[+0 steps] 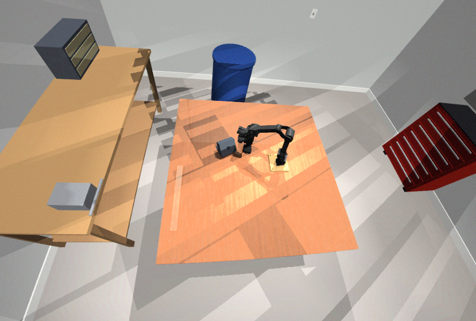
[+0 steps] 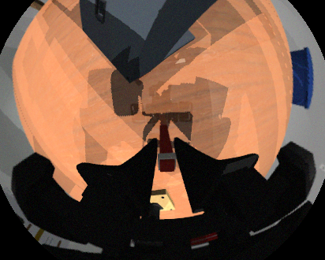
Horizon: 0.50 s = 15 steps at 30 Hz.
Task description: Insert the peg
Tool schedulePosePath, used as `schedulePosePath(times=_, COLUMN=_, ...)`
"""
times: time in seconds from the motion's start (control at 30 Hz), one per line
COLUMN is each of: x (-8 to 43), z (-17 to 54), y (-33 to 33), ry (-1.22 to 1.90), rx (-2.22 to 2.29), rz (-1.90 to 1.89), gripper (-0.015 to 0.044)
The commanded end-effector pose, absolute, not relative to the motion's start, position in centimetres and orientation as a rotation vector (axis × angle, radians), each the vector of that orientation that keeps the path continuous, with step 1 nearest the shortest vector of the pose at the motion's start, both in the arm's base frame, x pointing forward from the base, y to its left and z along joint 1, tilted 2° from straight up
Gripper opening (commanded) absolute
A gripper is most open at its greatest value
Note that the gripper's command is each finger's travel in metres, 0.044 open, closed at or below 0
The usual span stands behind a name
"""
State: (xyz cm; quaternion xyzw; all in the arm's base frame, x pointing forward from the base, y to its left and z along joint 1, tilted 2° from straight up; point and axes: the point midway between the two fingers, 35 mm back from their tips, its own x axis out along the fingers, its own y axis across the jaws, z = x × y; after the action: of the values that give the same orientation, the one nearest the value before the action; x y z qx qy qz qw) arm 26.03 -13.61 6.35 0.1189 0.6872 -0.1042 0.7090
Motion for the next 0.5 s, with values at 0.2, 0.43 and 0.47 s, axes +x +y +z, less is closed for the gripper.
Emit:
schedulePosePath(times=0.2, x=26.1, z=6.4, y=-13.6, ry=1.524, rx=0.264, rz=-0.231, gripper=0.0000)
schedulePosePath(times=0.43, x=26.1, z=7.6, y=-13.7, ry=1.524, rx=0.265, rz=-0.231, gripper=0.0000)
schedulePosePath(times=0.47, x=26.1, z=8.0, y=-13.7, ry=1.524, rx=0.265, rz=-0.231, gripper=0.0000)
